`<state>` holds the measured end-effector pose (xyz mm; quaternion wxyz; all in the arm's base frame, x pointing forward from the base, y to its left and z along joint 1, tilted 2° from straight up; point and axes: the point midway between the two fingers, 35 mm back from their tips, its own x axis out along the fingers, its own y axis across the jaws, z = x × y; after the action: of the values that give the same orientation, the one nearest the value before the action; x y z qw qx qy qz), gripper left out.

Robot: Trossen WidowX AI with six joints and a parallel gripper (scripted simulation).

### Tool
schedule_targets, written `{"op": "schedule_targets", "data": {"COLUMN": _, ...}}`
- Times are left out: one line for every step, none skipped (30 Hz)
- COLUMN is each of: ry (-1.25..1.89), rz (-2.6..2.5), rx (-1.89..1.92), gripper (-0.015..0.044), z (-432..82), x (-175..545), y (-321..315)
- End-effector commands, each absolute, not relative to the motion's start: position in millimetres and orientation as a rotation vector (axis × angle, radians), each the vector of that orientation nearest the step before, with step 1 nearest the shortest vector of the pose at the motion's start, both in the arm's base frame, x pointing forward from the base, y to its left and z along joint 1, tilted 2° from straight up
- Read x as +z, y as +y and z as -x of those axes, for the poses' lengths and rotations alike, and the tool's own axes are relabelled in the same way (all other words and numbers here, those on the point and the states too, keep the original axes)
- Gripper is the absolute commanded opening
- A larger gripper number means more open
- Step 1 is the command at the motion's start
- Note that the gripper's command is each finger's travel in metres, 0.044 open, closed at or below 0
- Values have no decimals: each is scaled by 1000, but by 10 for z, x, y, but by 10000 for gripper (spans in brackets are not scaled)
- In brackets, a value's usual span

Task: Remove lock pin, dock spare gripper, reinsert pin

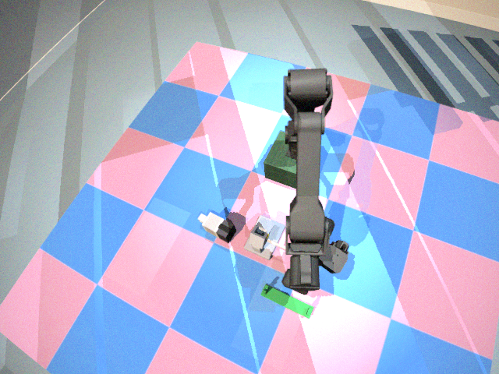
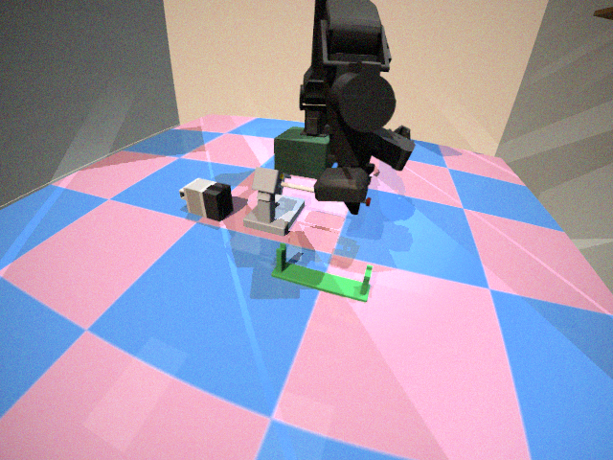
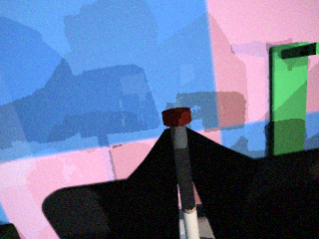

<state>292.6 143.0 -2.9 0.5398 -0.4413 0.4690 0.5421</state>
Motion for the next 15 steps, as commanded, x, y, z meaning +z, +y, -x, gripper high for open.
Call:
{"op": "schedule_targets", "data": {"ry": 1111, "rz": 1044, "rx": 1286, "gripper": 0, "z": -2950, "x": -4, "y": 1470}}
{"op": "schedule_targets", "data": {"ry": 1111, "rz": 1043, "rx": 1286, "gripper": 0, "z": -2950, "x": -2, "y": 1477}}
{"op": "schedule_targets", "data": {"ry": 1112, "rz": 1043, "rx": 1287, "gripper": 0, "z": -2951, "x": -1, "y": 1484}}
{"op": "schedule_targets", "data": {"ry": 1113, "rz": 1043, "rx": 1288, "gripper": 0, "z": -2951, "x": 0, "y": 1494}}
{"op": "schedule_targets", "data": {"ry": 1114, "rz": 1043, "rx": 1288, "gripper": 0, "z": -2952, "x": 1, "y": 1501}}
{"op": "schedule_targets", "data": {"ry": 1114, "rz": 1042, "rx": 1288, "gripper": 0, "z": -2952, "x": 1, "y": 1503}}
{"op": "schedule_targets", "data": {"ry": 1115, "rz": 1042, "rx": 1288, "gripper": 0, "z": -2952, "x": 2, "y": 1507}}
{"op": "schedule_targets", "data": {"ry": 1115, "rz": 1042, "rx": 1289, "gripper": 0, "z": -2951, "x": 5, "y": 1516}}
{"op": "schedule_targets", "data": {"ry": 1116, "rz": 1042, "rx": 1289, "gripper": 0, "z": -2951, "x": 9, "y": 1525}}
{"op": "schedule_targets", "data": {"ry": 1117, "rz": 1041, "rx": 1289, "gripper": 0, "z": -2950, "x": 11, "y": 1532}}
{"op": "schedule_targets", "data": {"ry": 1117, "rz": 1041, "rx": 1290, "gripper": 0, "z": -2951, "x": 13, "y": 1539}}
{"op": "schedule_targets", "data": {"ry": 1118, "rz": 1041, "rx": 1291, "gripper": 0, "z": -2953, "x": 15, "y": 1549}}
{"op": "schedule_targets", "data": {"ry": 1119, "rz": 1041, "rx": 1291, "gripper": 0, "z": -2954, "x": 17, "y": 1555}}
{"op": "schedule_targets", "data": {"ry": 1119, "rz": 1040, "rx": 1291, "gripper": 0, "z": -2954, "x": 17, "y": 1558}}
{"op": "schedule_targets", "data": {"ry": 1120, "rz": 1040, "rx": 1291, "gripper": 0, "z": -2954, "x": 18, "y": 1562}}
